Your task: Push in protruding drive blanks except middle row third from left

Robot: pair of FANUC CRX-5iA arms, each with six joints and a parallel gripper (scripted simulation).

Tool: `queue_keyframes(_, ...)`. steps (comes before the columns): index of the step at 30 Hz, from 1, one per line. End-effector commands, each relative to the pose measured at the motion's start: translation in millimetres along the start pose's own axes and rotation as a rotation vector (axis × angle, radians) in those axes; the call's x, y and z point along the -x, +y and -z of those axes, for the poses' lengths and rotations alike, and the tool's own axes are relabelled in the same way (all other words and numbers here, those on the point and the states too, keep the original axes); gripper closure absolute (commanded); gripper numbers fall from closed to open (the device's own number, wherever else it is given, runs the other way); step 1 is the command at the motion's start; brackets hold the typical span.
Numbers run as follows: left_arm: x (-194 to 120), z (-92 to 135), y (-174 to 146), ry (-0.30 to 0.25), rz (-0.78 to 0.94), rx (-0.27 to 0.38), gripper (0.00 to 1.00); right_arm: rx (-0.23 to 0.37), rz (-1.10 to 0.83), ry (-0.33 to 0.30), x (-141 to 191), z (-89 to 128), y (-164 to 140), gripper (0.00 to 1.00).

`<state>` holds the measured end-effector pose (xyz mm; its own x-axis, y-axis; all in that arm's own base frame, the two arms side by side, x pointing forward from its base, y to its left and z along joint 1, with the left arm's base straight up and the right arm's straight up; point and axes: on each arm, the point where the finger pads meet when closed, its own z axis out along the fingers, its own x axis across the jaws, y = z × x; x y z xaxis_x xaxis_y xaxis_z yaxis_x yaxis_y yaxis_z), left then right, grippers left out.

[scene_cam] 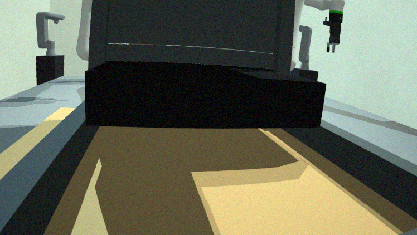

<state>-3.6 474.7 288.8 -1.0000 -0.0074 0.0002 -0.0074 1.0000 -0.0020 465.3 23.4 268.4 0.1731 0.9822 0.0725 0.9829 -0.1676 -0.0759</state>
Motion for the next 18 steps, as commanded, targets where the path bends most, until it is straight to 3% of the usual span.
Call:
queue_keyframes(1,0,1,0,0.000,0.000,0.002,0.00,0.019,0.039,-0.016,5,5,3,0.00)
queue_keyframes(18,0,1,0,0.000,0.000,0.002,0.00,0.063,0.152,-0.069,18,21,11,0.00)
